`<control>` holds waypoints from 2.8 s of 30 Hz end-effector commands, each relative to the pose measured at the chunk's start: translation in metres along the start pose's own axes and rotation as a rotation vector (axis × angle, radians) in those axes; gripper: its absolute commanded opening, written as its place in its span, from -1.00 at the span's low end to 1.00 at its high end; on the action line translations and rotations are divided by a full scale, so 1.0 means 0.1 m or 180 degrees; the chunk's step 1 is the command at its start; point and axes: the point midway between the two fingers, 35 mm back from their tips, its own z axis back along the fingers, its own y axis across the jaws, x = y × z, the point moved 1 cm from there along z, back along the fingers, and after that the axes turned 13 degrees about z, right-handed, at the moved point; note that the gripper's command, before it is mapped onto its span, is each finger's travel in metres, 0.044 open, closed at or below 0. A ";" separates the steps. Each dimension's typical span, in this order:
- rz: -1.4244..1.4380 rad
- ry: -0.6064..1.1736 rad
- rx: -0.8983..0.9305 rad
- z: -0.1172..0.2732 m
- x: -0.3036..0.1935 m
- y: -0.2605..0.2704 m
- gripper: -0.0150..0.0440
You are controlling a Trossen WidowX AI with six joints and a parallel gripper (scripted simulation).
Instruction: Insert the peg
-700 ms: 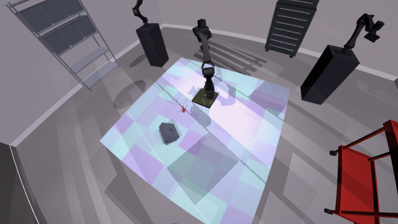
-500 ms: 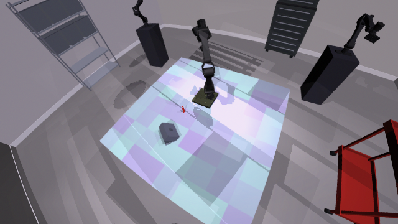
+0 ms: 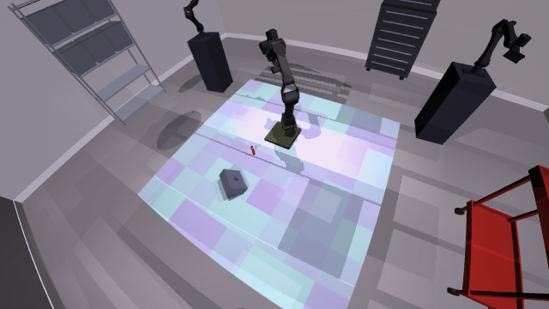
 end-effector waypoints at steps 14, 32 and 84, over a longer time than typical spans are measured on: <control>0.0113 0.0539 -0.0160 -0.31 -0.48 0.02 1.00; 0.0260 0.1092 -0.0337 -0.52 -1.09 -0.01 1.00; 0.1036 0.2168 -0.1101 -0.43 -2.81 -0.64 1.00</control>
